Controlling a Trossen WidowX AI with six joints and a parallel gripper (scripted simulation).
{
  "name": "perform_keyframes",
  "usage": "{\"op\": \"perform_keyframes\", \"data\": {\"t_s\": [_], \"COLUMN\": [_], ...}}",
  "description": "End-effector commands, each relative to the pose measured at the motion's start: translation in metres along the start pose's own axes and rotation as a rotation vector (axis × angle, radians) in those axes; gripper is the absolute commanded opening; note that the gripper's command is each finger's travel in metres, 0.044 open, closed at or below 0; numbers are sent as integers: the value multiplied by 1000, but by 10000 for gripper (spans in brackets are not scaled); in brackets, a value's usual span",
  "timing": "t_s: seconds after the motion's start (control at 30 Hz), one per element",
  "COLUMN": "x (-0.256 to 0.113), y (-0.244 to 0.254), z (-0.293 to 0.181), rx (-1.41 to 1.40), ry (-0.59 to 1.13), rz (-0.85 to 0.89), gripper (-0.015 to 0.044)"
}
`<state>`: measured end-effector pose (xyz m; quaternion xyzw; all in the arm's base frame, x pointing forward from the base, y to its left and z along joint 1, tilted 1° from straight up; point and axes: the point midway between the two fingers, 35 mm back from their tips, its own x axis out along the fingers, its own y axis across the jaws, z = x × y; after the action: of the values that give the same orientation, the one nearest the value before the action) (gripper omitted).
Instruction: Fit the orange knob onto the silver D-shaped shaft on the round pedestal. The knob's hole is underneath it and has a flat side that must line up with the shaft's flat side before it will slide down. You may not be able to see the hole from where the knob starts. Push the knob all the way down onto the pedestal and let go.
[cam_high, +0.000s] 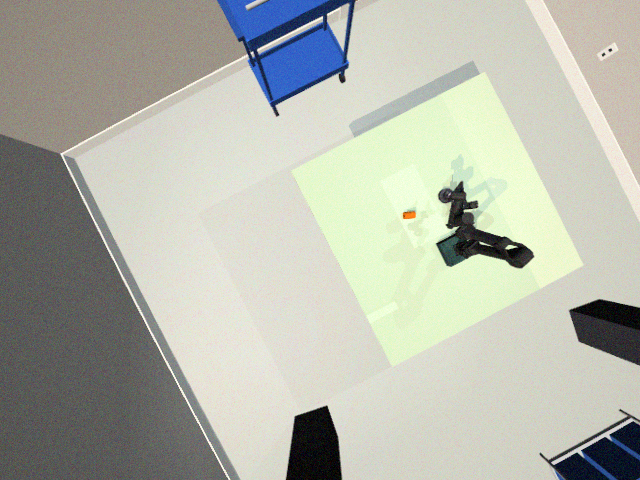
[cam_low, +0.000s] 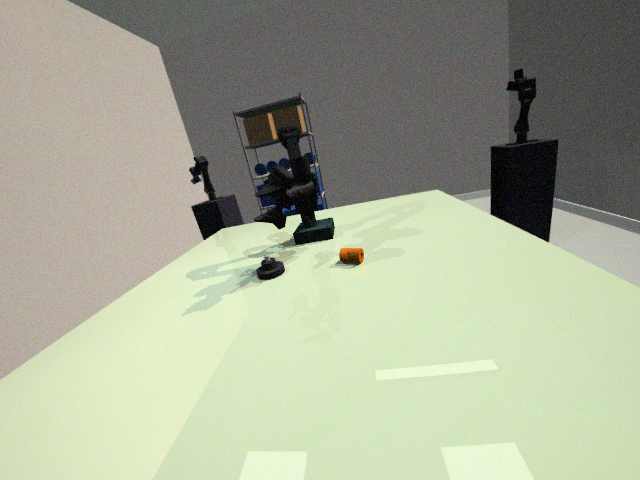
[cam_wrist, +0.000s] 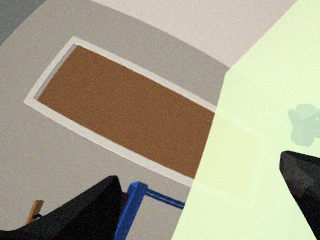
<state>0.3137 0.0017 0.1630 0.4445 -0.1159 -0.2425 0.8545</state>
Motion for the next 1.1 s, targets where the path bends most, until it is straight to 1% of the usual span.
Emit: {"op": "perform_keyframes", "data": {"t_s": [0.0, 0.03, 0.07, 0.17, 0.27, 0.4, 0.53, 0.6, 0.7, 0.9, 0.97, 1.07], "x": [1, 3, 6, 10, 5, -16, -50, -66, -87, -127, -133, -134], "y": [1, 4, 8, 19, 23, 21, 15, 12, 14, 12, 13, 13], "z": [-3, -11, -25, -74, -117, -162, -188, -193, -196, -185, -182, -182], "rx": [-21, -82, -184, -553, -904, -1331, -1690, -1808, -1925, -2052, -2060, -2060], "ry": [10, 42, 94, 298, 513, 821, 1153, 1294, 1462, 1789, 1838, 1839], "rz": [0, -1, -1, 19, 71, 192, 380, 475, 626, 879, 922, 922], "gripper": [426, 440, 440, 440, 440, 440, 440, 440, 440, 440, 440, 440]}}
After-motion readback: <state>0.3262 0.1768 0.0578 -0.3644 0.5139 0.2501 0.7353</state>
